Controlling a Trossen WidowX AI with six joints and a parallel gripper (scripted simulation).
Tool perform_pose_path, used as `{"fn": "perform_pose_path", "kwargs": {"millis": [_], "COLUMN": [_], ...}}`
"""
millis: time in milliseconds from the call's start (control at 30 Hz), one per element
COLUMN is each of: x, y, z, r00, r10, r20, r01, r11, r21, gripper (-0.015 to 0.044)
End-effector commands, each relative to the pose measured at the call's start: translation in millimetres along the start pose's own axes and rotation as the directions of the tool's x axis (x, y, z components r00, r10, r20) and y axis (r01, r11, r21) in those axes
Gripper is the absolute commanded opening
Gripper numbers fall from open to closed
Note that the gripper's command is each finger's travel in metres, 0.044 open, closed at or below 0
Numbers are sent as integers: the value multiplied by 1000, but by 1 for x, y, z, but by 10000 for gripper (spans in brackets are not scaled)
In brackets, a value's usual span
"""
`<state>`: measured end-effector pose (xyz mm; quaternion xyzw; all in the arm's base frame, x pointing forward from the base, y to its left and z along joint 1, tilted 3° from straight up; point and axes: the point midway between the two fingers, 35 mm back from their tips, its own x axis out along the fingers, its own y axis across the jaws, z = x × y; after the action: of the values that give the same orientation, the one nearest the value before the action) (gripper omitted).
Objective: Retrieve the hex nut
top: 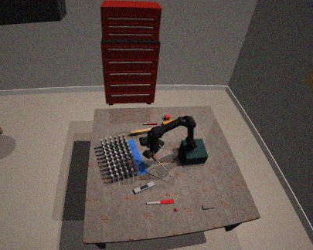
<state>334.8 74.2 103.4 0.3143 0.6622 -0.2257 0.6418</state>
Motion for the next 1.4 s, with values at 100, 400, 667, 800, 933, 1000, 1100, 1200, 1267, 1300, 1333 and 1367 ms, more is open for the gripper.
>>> {"fn": "perform_pose_path", "kwargs": {"millis": [100,400,667,800,933,1000,1100,1200,1267,1300,1333,1367], "x": [-1,1,3,4,5,5,5,6,6,6,6,6], "y": [18,41,61,70,77,81,86,90,93,94,95,96], "z": [-23,-53,-83,-100,-116,-124,-137,-150,-159,-163,-168,-172], "r00": [999,995,991,989,984,982,978,974,971,970,968,966], "r10": [-28,-65,-74,-73,-79,-80,-80,-79,-77,-75,-74,-72], "r20": [25,72,111,130,157,171,191,212,226,233,240,247], "r01": [32,91,131,147,175,188,207,226,237,243,248,253], "r11": [977,870,715,622,510,450,357,259,193,159,125,92], "r21": [-209,-485,-687,-769,-842,-873,-911,-939,-952,-957,-961,-963], "gripper": [0,0,0,0,0,0,0,0,0,0,0,0]}}
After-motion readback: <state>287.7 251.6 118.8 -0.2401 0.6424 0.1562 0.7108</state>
